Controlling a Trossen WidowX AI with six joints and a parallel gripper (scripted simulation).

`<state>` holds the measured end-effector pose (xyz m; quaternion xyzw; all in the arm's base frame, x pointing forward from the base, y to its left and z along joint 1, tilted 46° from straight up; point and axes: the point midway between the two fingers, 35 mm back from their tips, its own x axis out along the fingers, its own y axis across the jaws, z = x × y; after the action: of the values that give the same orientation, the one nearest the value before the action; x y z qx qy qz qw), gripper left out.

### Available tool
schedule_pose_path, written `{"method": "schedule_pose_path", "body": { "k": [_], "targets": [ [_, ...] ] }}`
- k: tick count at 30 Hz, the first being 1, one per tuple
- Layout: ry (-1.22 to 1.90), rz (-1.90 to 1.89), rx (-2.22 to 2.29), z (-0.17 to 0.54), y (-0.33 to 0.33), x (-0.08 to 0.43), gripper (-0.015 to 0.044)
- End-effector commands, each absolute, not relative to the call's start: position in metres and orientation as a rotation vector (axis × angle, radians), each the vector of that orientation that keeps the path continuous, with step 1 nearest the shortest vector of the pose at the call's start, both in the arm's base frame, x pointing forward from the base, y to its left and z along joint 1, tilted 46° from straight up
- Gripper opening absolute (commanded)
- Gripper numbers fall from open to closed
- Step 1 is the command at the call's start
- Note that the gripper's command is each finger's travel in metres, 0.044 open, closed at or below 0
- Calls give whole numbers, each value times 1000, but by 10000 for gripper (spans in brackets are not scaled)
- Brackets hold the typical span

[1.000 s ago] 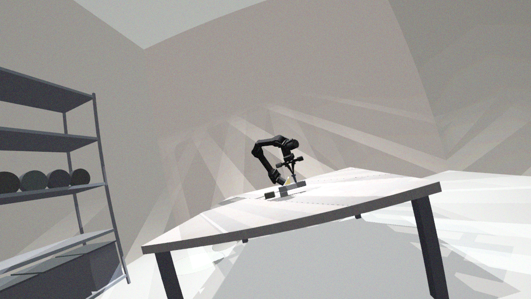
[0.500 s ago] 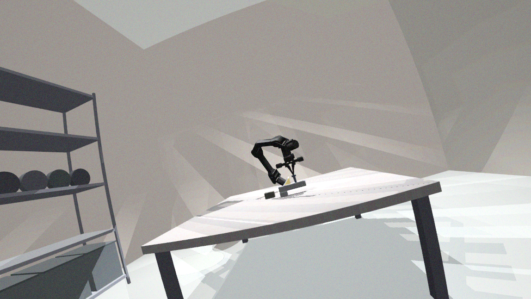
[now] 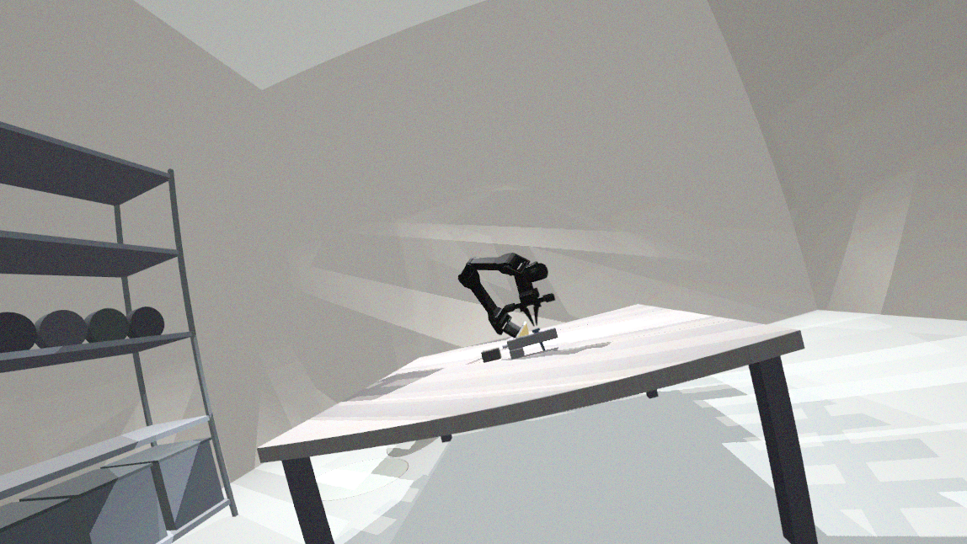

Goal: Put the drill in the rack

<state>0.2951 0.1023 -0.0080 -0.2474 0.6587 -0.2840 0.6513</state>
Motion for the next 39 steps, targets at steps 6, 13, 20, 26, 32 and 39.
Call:
{"method": "schedule_pose_path", "body": {
  "k": [6, 13, 20, 26, 32, 39],
  "targets": [
    [1503, -646, -569, 29, 146, 301, 236],
    [1536, -552, -645, 40, 138, 306, 420],
    [1696, -129, -1037, 56, 76, 313, 440],
    [1770, 256, -1385, 69, 24, 307, 440],
    [1799, 614, -1649, 77, -20, 295, 440],
    [1801, 705, -1710, 79, -31, 291, 440]
  ]
}}
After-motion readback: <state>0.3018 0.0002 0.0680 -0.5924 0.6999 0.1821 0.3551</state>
